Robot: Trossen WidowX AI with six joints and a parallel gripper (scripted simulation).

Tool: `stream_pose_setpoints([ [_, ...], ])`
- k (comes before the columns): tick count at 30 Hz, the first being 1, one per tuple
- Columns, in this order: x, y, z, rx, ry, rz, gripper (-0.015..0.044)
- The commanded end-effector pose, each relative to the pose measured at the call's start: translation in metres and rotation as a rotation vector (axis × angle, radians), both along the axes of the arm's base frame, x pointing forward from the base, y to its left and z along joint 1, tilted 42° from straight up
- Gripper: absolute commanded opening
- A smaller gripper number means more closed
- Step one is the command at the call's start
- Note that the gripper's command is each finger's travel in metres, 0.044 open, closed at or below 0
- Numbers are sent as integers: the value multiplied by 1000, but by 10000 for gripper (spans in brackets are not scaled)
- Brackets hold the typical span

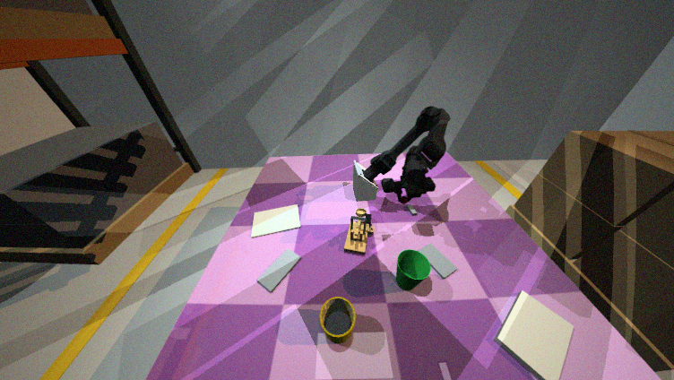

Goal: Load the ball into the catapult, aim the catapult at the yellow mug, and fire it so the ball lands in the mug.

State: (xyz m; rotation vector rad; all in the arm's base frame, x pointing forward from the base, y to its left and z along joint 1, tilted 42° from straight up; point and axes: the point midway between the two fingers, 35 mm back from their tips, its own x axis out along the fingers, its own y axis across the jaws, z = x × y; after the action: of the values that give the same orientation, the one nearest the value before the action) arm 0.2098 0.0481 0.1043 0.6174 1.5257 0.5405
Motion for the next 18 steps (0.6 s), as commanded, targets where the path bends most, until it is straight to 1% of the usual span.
stream_pose_setpoints([
  [1,-1,-4,3,-6,1,6,0],
  [18,6,-48,-50,-29,164,8,0],
])
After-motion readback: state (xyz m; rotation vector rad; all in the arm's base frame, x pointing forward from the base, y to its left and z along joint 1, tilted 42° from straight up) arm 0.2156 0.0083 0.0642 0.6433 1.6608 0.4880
